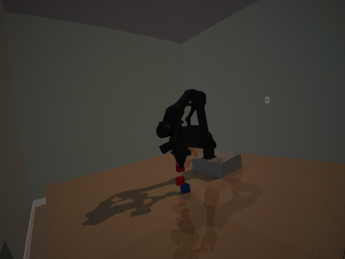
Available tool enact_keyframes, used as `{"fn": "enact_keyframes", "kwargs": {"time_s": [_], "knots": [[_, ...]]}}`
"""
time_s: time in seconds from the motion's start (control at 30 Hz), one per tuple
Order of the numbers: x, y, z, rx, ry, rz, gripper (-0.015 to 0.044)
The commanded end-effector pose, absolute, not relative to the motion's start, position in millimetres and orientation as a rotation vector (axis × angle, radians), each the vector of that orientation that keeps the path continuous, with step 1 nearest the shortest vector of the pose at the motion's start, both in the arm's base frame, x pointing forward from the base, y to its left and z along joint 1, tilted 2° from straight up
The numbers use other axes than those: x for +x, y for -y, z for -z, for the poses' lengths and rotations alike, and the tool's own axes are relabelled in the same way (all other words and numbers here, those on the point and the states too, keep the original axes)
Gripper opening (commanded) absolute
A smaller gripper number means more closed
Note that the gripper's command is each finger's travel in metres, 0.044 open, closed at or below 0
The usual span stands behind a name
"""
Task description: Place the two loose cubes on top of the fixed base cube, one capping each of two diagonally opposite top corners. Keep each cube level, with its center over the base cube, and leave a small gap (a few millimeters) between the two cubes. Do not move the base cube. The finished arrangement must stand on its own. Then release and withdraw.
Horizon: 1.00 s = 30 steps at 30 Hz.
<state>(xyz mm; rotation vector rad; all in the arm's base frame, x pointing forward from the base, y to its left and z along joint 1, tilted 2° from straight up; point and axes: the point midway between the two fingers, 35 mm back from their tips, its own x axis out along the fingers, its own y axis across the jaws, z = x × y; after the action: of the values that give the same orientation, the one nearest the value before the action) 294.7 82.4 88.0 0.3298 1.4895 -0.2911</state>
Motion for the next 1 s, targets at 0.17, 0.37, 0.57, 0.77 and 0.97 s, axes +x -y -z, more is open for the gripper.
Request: {"fn": "enact_keyframes", "kwargs": {"time_s": [0.17, 0.37, 0.57, 0.77, 0.97], "knots": [[288, -94, -86, 0.535, -1.453, 0.487, 0.0105], [283, -102, -85, 0.675, -1.418, 0.618, 0.0105], [278, -110, -84, 0.815, -1.374, 0.749, 0.0105], [277, -112, -84, 0.849, -1.362, 0.782, 0.0105], [277, -113, -70, 0.852, -1.361, 0.785, 0.0105]]}}
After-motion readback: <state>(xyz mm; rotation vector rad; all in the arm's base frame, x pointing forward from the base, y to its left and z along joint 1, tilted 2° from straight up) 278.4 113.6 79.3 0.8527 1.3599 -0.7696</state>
